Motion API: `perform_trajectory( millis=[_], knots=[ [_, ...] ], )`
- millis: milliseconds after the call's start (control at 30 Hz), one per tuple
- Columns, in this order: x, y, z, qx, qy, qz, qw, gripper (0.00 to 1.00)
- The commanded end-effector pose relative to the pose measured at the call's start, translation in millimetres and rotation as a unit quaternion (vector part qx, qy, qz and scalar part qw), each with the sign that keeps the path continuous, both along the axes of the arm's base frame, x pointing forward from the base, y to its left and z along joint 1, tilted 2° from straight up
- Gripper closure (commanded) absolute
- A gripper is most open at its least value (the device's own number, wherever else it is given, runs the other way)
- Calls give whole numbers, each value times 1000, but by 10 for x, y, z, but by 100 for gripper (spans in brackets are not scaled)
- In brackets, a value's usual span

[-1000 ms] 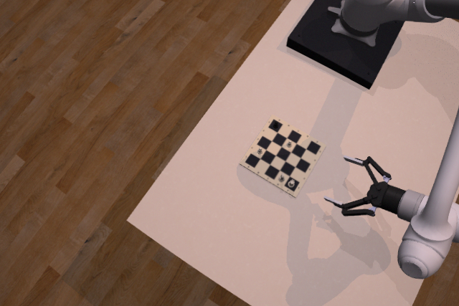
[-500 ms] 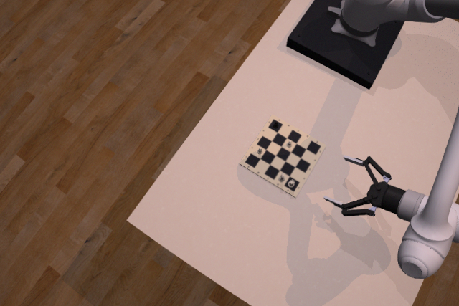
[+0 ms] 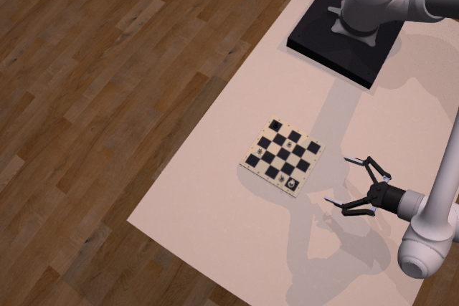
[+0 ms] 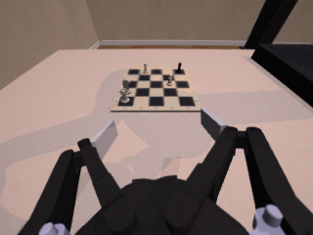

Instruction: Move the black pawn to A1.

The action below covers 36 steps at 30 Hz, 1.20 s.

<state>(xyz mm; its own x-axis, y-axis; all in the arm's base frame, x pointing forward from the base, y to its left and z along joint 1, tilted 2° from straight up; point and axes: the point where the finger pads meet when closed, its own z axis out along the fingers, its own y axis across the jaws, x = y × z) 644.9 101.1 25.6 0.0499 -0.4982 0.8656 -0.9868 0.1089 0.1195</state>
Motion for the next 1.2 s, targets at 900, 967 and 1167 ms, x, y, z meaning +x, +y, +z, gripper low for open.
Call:
perform_trajectory(
  millis=[900,967,1167],
  knots=[
    [-19,-27,801,0,0,0,1000,0],
    [-20,-29,865,0,0,0,1000,0],
    [-21,-30,899,0,0,0,1000,0]
  ],
)
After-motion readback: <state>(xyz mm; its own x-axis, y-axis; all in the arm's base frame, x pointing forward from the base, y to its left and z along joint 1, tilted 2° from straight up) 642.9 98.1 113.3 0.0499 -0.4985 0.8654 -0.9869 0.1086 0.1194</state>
